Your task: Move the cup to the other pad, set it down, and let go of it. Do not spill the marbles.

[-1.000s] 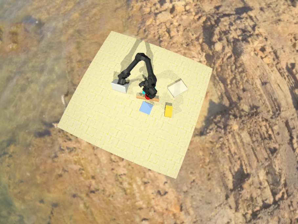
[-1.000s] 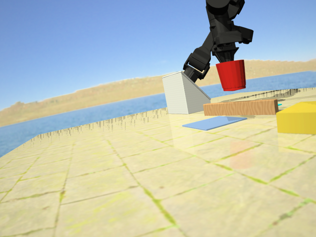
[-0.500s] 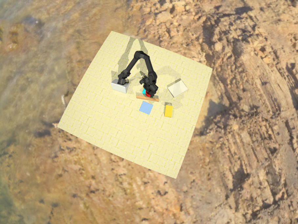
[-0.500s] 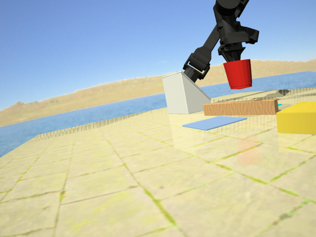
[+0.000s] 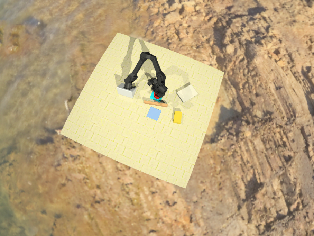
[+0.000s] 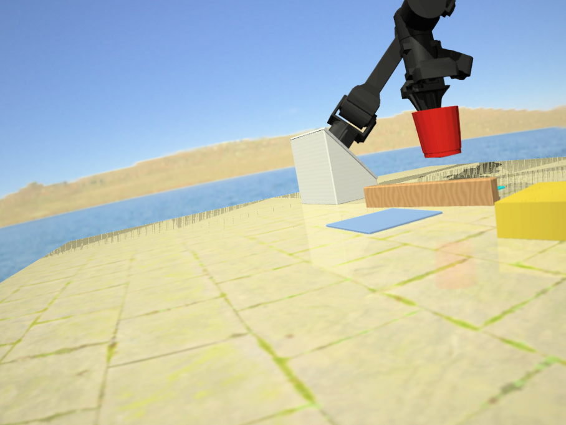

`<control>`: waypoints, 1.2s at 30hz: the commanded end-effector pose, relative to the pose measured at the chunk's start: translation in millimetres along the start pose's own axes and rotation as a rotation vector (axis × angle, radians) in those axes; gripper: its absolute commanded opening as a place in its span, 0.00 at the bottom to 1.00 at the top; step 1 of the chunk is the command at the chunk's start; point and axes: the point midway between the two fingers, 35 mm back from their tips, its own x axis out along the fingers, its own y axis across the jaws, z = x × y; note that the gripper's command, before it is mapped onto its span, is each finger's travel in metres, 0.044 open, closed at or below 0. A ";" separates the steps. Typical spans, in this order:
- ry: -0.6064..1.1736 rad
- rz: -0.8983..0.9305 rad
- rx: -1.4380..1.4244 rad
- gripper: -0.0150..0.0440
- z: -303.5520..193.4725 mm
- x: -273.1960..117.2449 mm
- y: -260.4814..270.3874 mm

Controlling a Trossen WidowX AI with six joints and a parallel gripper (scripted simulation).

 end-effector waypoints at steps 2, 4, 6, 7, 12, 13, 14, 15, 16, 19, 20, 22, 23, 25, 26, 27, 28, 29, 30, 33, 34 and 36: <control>-0.005 0.007 0.011 0.25 7.5 1.3 10.4; -0.005 0.007 0.011 0.25 10.2 1.4 13.4; -0.005 0.007 0.011 0.25 12.9 1.5 16.3; -0.006 0.007 0.011 0.25 14.2 1.5 17.9; -0.006 0.008 0.012 0.25 20.7 1.9 25.6; -0.006 0.008 0.012 0.25 21.9 2.0 27.1; -0.006 0.008 0.012 0.25 22.9 2.0 28.4; -0.006 0.008 0.012 0.25 22.9 2.3 28.3; -0.006 0.008 0.012 0.25 22.9 2.7 28.3; -0.006 0.008 0.012 0.25 22.9 5.4 28.0; -0.006 0.008 0.012 0.25 22.9 6.7 27.9; -0.006 0.008 0.012 0.25 23.0 9.5 27.8; -0.006 0.008 0.012 0.25 23.1 10.9 27.7; -0.006 0.008 0.011 0.25 23.2 13.7 27.6; -0.006 0.007 0.011 0.25 23.2 15.1 27.6; -0.006 0.007 0.011 0.25 23.3 16.5 27.6; -0.006 0.007 0.011 0.25 23.3 17.9 27.6; -0.006 0.007 0.011 0.25 23.4 19.2 27.6; -0.006 0.007 0.011 0.25 23.4 20.6 27.6; -0.006 0.007 0.011 0.25 23.6 24.7 27.6; -0.006 0.007 0.011 0.25 23.7 26.1 27.6; -0.006 0.007 0.011 0.25 23.7 28.8 27.6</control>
